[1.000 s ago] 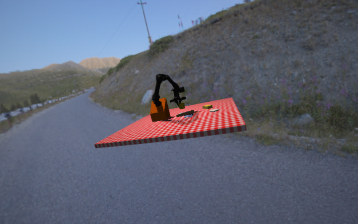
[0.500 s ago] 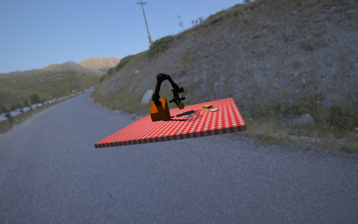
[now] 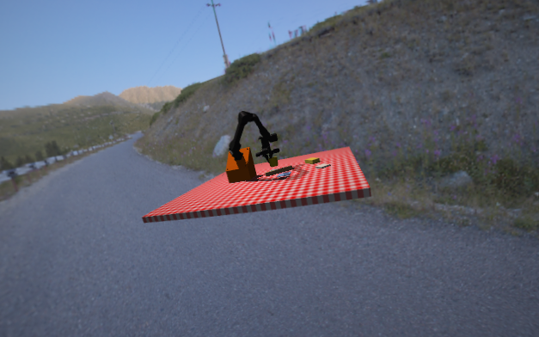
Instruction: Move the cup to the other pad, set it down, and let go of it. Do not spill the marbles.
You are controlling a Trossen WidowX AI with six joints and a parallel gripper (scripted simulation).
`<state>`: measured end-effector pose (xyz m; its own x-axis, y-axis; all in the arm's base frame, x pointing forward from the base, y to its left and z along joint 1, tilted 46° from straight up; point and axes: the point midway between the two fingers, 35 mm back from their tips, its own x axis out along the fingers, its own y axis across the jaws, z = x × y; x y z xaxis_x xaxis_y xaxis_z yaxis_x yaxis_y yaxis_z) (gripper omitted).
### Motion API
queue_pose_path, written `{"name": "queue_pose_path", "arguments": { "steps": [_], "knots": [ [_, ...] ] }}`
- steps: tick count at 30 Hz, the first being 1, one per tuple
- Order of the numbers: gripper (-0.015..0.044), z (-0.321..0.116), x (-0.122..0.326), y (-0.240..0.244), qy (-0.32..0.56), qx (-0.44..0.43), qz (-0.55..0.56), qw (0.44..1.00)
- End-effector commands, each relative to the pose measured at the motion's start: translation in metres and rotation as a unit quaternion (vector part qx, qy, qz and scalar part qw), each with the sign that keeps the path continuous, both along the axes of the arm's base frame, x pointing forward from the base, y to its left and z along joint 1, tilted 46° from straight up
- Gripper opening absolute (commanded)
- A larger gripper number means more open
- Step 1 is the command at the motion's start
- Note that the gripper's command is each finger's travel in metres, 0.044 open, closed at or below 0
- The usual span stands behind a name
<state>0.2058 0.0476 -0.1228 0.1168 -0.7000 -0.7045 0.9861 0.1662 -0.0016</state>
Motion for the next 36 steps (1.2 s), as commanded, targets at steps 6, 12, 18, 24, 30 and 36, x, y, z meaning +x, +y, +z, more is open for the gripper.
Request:
{"name": "queue_pose_path", "arguments": {
  "steps": [6, 12, 18, 24, 30, 36],
  "knots": [
    [0.0000, -0.010, 0.000, -0.012, 0.003, -0.006, 0.002, 1.000],
    [0.0000, -0.016, 0.000, -0.019, 0.002, -0.006, 0.002, 1.000],
    [0.0000, -0.020, 0.000, -0.024, 0.002, -0.007, 0.002, 1.000],
    [0.0000, -0.019, 0.002, -0.021, 0.000, -0.002, 0.000, 1.000],
    [0.0000, -0.019, 0.002, -0.021, 0.000, -0.002, 0.000, 1.000],
    [0.0079, -0.019, 0.002, -0.021, 0.000, -0.002, 0.000, 1.000]
  ]
}}
